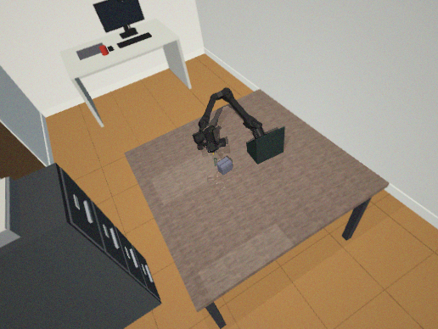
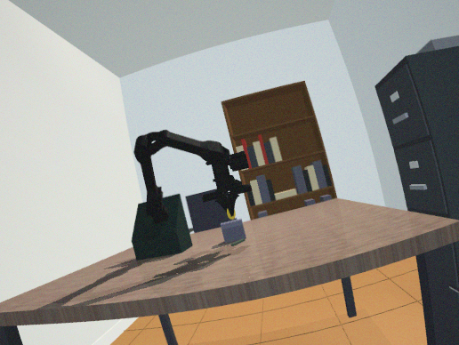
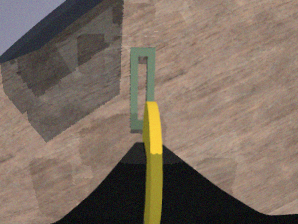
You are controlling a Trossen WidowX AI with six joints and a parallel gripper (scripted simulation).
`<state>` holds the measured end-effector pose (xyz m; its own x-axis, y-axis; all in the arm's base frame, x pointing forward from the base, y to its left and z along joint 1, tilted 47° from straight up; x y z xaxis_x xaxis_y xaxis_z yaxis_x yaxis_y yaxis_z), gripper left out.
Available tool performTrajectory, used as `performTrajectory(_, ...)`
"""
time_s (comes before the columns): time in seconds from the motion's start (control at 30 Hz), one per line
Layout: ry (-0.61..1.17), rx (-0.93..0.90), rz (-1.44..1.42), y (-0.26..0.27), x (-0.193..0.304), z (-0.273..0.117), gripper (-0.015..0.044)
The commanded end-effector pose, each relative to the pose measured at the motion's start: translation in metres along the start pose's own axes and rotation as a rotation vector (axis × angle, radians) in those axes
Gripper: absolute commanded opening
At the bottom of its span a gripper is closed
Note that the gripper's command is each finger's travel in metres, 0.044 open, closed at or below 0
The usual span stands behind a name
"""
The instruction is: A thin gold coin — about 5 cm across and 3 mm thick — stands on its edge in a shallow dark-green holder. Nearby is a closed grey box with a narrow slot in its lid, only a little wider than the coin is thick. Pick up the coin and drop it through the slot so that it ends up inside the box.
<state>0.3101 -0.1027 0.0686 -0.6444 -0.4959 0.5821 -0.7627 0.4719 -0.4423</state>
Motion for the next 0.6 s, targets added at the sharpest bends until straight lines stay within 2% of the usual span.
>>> performTrajectory(0.0,-0.004,0.007,0.078,-0.0022,0.0017,-0.0040,0.0000)
performTrajectory(0.57,-0.006,0.005,0.671,-0.0032,0.0024,-0.0045,0.0000)
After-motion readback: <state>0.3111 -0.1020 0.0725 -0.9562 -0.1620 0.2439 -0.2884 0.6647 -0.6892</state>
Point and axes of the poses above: the point midway between the two fingers, 35 mm back from their tips, its own z axis out along the fingers, its own y axis across the jaws, x = y × z, the point moved 1 cm from there along -z, back along the fingers, and after that the axes turned 13 degrees about z, right-handed, at the moved point
